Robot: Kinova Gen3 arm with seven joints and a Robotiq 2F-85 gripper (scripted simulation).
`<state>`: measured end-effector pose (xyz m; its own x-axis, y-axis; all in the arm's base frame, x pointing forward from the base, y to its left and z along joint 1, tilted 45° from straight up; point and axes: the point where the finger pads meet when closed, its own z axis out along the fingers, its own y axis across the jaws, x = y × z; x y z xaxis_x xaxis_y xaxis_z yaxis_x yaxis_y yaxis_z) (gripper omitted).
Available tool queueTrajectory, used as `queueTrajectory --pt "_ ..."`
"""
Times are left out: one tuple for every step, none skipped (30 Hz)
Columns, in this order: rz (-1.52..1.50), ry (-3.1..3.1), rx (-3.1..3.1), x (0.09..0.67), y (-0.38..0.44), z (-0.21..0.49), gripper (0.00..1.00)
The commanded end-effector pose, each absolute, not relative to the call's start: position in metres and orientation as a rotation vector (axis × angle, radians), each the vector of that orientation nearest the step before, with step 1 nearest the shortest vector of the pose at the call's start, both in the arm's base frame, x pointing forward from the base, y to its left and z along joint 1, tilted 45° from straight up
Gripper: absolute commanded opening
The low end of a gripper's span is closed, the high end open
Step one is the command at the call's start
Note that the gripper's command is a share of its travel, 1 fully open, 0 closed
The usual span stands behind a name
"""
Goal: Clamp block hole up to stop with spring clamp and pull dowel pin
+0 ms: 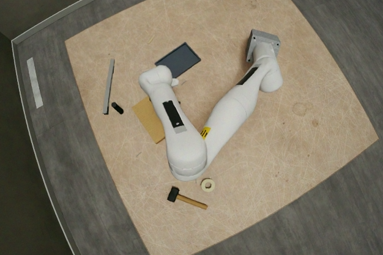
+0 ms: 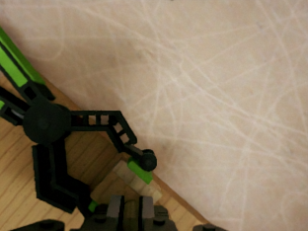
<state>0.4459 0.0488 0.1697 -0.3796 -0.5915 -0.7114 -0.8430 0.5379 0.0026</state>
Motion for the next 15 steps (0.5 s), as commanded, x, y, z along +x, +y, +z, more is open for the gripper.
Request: queueTrajectory --pt "0.488 2.114 -1.145 0.4459 0.0479 0.1704 0.1" --pt "0.489 2.117 -1.142 0.4459 0.0479 0.1704 0.1" --pt "0.491 2.119 -1.138 0.4459 0.0479 0.1704 0.1" --pt "0.493 2.122 -1.134 0.4459 0.0479 0.1704 0.1" --pt "0.495 2.124 -1.13 0.4459 0.0479 0.1704 0.1" --pt "0.496 2.127 -1.126 0.4458 0.0479 0.1704 0.1" --pt "0.498 2.129 -1.122 0.4458 0.0479 0.1704 0.1" --pt "0.5 2.132 -1.118 0.4458 0.0479 0.1704 0.1" --pt "0.502 2.135 -1.114 0.4458 0.0479 0.1705 0.1" --pt "0.504 2.137 -1.11 0.4458 0.0479 0.1705 0.1" --pt "0.504 2.137 -1.11 0.4458 0.0479 0.1705 0.1" --pt "0.504 2.137 -1.11 0.4458 0.0479 0.1705 0.1" --pt "0.505 2.14 -1.106 0.4458 0.0479 0.1705 0.1" --pt "0.507 2.142 -1.102 0.4458 0.0479 0.1705 0.1" --pt "0.509 2.145 -1.098 0.4458 0.0479 0.1705 0.1"
